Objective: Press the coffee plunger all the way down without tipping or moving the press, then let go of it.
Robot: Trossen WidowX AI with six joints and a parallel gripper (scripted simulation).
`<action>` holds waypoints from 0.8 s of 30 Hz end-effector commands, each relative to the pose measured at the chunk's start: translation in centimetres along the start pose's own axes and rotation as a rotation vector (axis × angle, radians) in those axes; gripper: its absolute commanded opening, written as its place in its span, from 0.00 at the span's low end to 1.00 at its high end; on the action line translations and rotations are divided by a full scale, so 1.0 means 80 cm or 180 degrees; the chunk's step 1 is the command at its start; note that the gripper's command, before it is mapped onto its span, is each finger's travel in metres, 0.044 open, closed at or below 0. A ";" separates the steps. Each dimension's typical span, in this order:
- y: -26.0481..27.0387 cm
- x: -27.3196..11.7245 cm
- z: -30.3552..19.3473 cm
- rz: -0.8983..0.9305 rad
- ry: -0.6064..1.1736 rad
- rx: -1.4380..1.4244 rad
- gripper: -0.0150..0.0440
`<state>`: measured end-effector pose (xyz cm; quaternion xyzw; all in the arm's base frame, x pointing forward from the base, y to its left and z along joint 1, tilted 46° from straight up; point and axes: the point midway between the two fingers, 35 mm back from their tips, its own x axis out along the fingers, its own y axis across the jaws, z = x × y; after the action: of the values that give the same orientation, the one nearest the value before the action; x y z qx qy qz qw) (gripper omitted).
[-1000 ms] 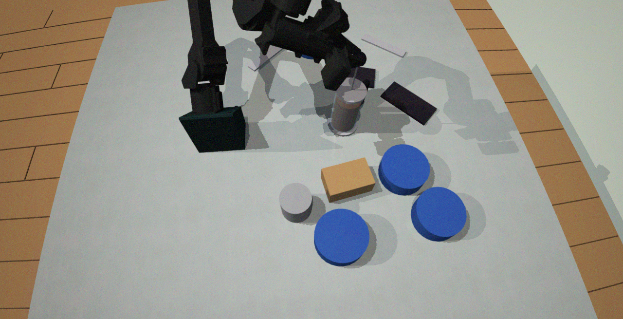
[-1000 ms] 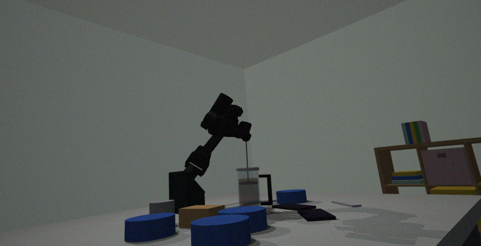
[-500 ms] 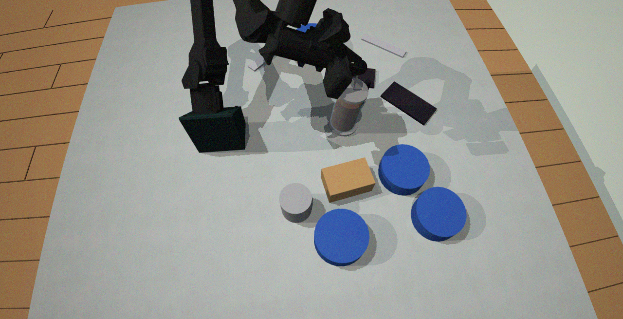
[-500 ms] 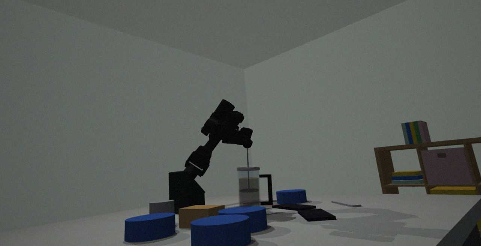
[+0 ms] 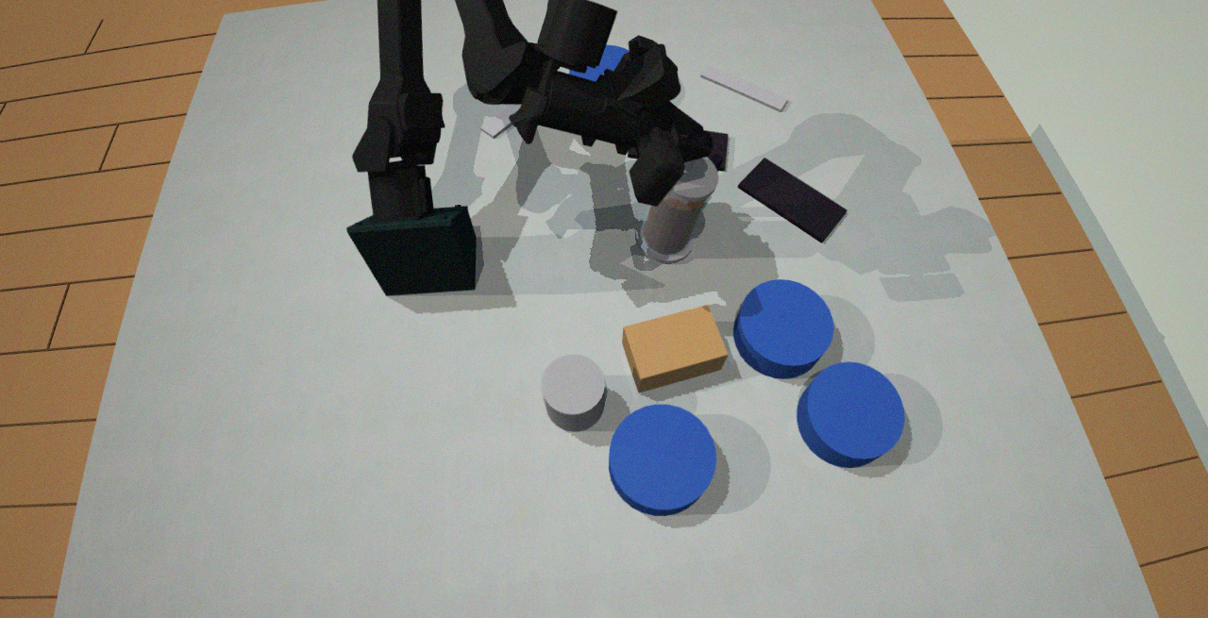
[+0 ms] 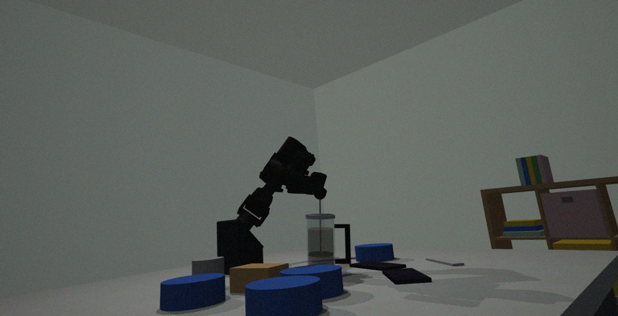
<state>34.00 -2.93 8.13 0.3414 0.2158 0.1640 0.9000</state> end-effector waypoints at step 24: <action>-0.001 0.018 -0.025 0.0031 0.0155 0.0136 0.47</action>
<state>34.33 -1.76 6.86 0.3501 0.2286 0.1654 0.8932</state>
